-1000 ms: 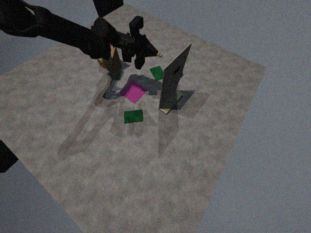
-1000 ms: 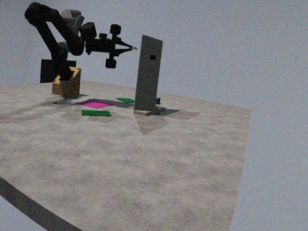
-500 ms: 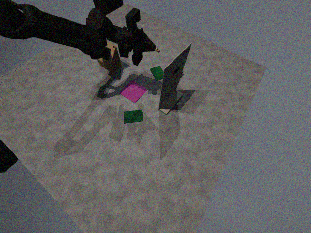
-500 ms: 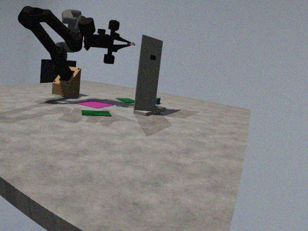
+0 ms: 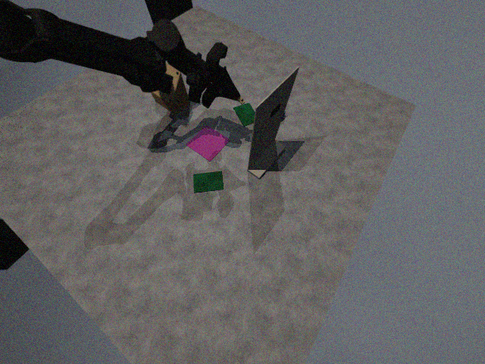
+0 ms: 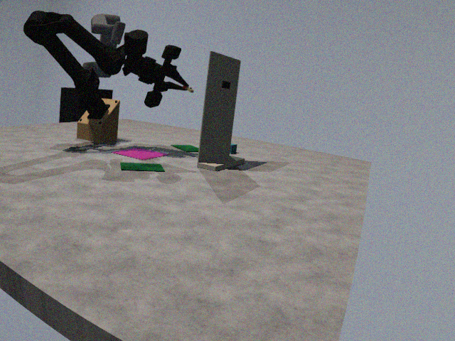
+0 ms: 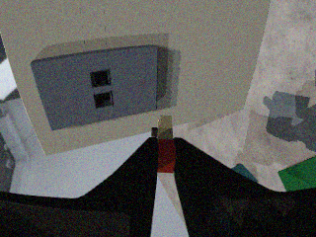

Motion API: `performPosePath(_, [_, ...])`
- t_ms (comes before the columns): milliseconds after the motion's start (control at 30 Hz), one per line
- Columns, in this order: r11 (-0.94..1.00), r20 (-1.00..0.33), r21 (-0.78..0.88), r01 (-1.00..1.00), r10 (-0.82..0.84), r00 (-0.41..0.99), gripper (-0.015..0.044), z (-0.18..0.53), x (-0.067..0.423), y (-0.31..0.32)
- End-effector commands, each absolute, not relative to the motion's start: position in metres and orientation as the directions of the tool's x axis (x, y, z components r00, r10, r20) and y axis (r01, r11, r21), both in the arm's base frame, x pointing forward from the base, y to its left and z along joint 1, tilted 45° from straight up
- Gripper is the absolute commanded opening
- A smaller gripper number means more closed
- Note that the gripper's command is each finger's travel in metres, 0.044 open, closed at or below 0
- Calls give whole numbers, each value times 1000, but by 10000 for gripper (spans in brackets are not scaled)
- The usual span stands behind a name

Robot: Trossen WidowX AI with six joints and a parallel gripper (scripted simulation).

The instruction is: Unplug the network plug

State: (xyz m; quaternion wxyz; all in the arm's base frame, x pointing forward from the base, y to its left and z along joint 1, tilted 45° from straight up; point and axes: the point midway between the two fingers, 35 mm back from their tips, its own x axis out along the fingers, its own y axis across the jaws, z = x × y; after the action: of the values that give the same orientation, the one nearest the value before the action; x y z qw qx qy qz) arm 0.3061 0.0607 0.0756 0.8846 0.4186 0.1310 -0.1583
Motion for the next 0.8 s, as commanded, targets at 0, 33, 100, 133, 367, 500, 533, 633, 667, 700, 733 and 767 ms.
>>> performPosePath(0, [548, -394, 700, 458, -238, 888, 0, 73, 304, 49])
performPosePath(33, [537, -404, 696, 476, -255, 879, 0, 71, 302, 46])
performPosePath(100, [515, -422, 688, 511, -288, 859, 0, 67, 299, 39])
performPosePath(133, [504, -431, 684, 528, -305, 849, 0, 65, 297, 36])
performPosePath(367, [423, -477, 650, 632, -420, 772, 0, 56, 284, 14])
performPosePath(500, [376, -493, 629, 680, -483, 723, 0, 53, 275, 1])
performPosePath(533, [364, -496, 624, 691, -499, 711, 0, 52, 273, -2])
performPosePath(633, [329, -502, 610, 721, -544, 673, 0, 51, 266, -11])
performPosePath(667, [318, -502, 605, 730, -558, 660, 0, 51, 263, -14])
performPosePath(700, [307, -503, 601, 738, -573, 647, 0, 51, 261, -17])
performPosePath(733, [296, -503, 596, 746, -587, 634, 0, 50, 258, -20])
performPosePath(767, [285, -502, 592, 754, -601, 621, 0, 51, 256, -23])
